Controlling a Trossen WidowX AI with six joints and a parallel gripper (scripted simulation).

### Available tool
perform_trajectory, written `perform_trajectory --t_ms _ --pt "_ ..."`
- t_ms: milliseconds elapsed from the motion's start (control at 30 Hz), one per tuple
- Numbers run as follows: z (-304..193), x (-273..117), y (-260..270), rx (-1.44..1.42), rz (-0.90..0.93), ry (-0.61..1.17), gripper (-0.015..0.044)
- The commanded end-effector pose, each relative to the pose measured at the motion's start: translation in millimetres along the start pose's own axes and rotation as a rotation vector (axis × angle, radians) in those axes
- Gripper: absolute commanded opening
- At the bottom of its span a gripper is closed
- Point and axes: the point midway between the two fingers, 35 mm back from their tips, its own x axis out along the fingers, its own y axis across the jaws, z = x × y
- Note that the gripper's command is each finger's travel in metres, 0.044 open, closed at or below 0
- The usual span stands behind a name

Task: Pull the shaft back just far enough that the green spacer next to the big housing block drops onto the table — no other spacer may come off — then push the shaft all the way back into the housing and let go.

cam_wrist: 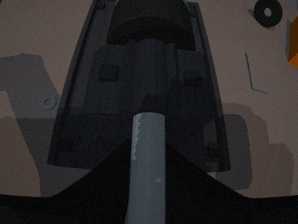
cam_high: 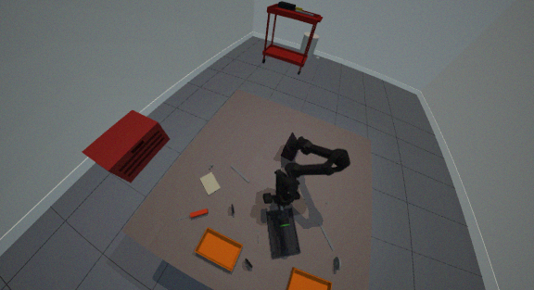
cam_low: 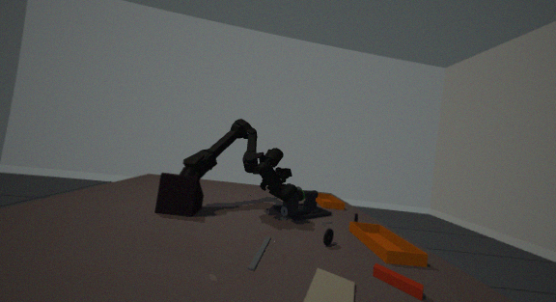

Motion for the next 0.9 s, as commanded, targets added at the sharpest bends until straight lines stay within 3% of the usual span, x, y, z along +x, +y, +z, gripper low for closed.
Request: perform_trajectory --t_ms 0,867 --pt "-0.4 -0.1 0.3 0.000 0.001 0.001 0.0013" --pt "-10.1 -9.6 0.2 0.004 -0.003 0.000 0.0000"
